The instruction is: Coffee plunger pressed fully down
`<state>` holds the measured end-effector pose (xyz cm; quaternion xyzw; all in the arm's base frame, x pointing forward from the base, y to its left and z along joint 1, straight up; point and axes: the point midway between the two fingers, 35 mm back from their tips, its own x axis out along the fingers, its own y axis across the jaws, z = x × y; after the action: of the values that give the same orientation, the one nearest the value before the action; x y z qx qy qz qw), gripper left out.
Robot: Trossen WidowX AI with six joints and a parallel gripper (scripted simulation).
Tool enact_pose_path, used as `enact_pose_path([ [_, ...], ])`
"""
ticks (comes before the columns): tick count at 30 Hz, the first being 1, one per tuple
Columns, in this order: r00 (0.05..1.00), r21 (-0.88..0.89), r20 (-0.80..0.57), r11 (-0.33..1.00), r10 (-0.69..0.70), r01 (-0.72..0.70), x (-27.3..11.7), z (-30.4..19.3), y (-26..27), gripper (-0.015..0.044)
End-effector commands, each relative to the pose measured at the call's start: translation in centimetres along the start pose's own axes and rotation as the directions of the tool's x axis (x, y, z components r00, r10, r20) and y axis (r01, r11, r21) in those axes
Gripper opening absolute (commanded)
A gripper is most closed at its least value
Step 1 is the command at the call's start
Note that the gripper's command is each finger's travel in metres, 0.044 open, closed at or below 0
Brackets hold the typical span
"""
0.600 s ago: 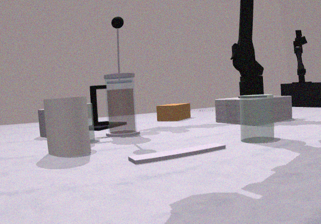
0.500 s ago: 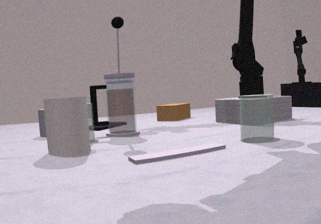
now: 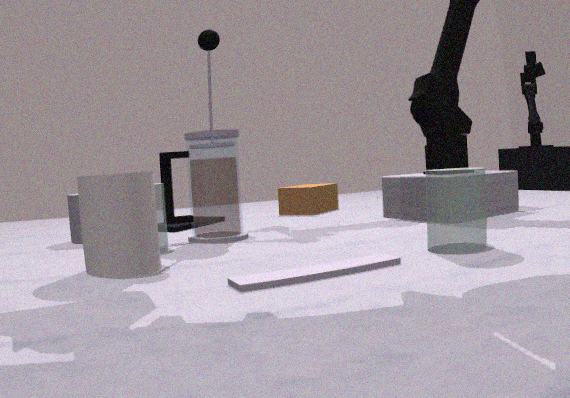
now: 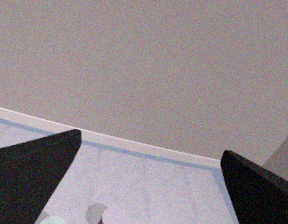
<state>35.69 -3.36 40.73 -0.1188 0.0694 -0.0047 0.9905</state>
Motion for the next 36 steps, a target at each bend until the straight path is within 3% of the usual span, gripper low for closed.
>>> enact_pose_path([
  [1,0.973,0.162,-0.222,0.986,0.060,-0.024,-2.2,-6.0,3.4,0.0440],
  [4,0.937,0.231,-0.338,0.973,0.094,-0.014,-3.9,-9.2,5.2,0.0440],
  [15,0.933,0.234,-0.344,0.972,0.103,-0.021,-2.8,-15.0,6.9,0.0440],
  [36,0.934,0.234,-0.341,0.972,0.106,-0.025,-0.5,-15.7,7.2,0.0440],
])
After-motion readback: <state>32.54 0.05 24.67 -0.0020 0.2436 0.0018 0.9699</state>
